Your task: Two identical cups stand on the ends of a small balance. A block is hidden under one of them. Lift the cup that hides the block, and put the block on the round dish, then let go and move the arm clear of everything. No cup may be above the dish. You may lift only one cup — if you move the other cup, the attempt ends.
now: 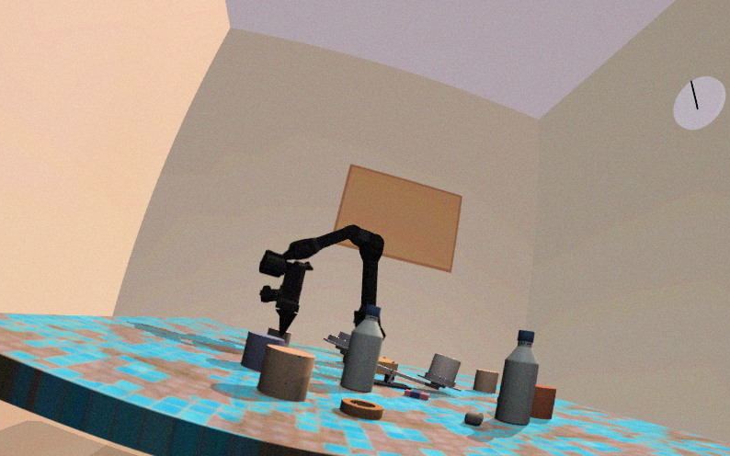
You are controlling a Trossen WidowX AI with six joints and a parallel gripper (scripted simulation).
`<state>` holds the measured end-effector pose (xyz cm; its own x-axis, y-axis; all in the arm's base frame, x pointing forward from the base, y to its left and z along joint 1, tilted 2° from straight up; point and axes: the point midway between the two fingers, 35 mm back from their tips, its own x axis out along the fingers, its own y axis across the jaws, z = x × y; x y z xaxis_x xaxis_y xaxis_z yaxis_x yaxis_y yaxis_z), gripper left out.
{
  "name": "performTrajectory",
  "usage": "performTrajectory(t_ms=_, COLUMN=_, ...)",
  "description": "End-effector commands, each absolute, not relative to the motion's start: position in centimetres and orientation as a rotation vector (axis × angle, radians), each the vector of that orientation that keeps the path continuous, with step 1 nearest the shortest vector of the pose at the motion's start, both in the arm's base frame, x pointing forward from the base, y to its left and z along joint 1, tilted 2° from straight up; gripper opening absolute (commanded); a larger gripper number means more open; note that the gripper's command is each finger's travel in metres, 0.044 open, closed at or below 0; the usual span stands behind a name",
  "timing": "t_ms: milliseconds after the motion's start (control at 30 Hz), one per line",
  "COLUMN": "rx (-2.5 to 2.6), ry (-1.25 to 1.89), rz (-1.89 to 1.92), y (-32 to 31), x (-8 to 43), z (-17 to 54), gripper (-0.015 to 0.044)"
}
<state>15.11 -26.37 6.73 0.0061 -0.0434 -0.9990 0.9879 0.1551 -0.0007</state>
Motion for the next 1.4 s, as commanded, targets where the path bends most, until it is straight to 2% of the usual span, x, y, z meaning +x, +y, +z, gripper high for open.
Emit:
performTrajectory(t_ms=0, rx=1.056, ry=1.224, rz=-1.106, y=-26.3, x=15.2, z=9.4, gripper=0.044)
performTrajectory(t_ms=133, rx=1.056, ry=1.224, rz=-1.106, y=-26.3, x=15.2, z=9.4, gripper=0.044)
performTrajectory(t_ms=367, rx=0.966, ry=1.247, rz=-1.003, y=-22.9, x=21.5, z=11.4, gripper=0.026)
performTrajectory(t_ms=667, rx=0.812, ry=1.338, rz=-0.84, y=-14.4, x=29.8, z=13.3, gripper=0.026)
performTrajectory(t_ms=867, rx=0.721, ry=1.386, rz=-0.755, y=-8.0, x=33.0, z=14.3, gripper=0.026)
performTrajectory(t_ms=1367, rx=0.719, ry=1.387, rz=-0.753, y=-7.9, x=33.2, z=12.9, gripper=0.026)
